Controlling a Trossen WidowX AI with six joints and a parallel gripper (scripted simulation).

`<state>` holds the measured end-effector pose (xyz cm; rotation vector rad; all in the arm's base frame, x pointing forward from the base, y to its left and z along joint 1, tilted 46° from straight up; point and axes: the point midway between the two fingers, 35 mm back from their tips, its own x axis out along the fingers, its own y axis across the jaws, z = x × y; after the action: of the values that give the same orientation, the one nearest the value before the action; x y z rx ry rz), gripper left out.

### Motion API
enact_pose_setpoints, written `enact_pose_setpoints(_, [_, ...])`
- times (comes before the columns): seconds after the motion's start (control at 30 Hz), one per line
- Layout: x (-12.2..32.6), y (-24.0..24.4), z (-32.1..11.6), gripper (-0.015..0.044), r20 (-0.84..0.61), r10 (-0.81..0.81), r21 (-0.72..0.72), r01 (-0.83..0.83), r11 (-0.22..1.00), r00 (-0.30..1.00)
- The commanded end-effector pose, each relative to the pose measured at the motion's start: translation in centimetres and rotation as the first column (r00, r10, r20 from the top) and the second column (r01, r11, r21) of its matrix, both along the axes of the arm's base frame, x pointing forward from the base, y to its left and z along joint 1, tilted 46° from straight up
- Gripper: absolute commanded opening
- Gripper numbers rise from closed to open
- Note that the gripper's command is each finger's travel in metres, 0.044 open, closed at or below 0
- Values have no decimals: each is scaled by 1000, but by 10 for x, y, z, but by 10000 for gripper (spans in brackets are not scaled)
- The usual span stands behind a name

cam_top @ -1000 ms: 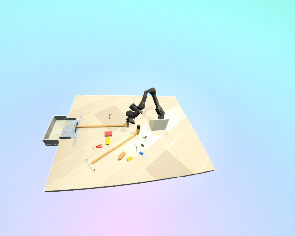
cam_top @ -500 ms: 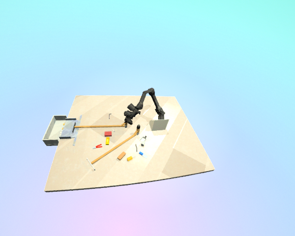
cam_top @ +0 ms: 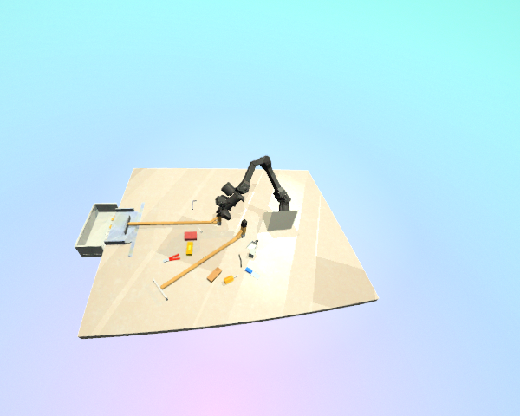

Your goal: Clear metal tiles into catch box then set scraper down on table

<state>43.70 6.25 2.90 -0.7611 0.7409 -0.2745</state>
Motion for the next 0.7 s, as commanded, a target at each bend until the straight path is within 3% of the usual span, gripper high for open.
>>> enact_pose_setpoints(0.0, [10, 4, 4, 0, 8, 6, 4, -6, 1000, 1000])
enact_pose_setpoints(0.67, [41, 9, 6, 0, 10, 6, 4, -6, 1000, 1000])
